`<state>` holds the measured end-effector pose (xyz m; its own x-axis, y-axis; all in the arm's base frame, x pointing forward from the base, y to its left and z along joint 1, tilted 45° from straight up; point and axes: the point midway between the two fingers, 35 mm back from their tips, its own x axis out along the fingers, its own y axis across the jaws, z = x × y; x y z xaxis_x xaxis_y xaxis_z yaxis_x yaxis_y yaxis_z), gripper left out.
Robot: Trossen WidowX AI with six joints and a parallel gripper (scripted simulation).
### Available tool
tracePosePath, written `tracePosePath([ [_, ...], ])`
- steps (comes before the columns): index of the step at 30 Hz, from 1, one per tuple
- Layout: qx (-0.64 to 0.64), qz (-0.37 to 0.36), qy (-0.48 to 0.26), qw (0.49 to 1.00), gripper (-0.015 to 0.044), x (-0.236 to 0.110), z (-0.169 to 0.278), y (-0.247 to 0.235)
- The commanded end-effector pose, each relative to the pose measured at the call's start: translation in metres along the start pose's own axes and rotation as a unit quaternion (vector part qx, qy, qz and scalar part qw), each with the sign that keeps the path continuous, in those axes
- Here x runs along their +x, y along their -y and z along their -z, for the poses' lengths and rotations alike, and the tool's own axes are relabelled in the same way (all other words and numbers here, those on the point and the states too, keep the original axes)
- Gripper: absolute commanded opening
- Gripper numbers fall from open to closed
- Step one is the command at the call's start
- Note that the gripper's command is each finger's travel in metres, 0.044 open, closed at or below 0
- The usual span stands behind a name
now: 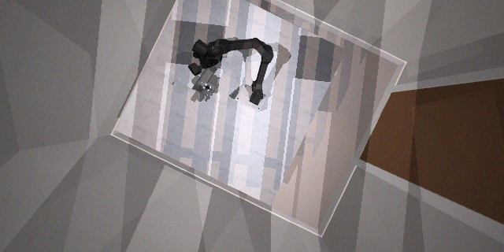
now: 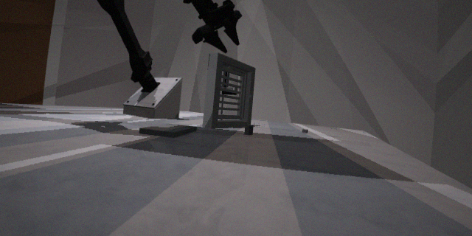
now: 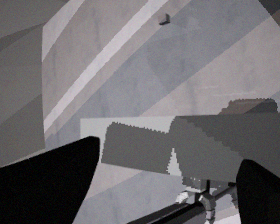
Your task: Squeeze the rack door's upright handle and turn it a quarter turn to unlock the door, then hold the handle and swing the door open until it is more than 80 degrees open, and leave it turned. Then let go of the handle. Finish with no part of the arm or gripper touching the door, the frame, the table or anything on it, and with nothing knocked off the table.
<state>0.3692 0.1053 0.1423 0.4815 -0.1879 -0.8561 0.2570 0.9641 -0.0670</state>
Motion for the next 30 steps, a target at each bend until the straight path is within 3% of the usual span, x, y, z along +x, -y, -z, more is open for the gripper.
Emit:
tracePosePath([
  [1,-0.007,0.032,-0.027,0.999,0.0284,0.007,0.01,-0.006],
  [15,-0.055,0.155,-0.1,0.981,0.0284,0.024,0.05,-0.023],
  [30,-0.124,0.285,-0.126,0.942,0.0284,0.03,0.083,-0.038],
])
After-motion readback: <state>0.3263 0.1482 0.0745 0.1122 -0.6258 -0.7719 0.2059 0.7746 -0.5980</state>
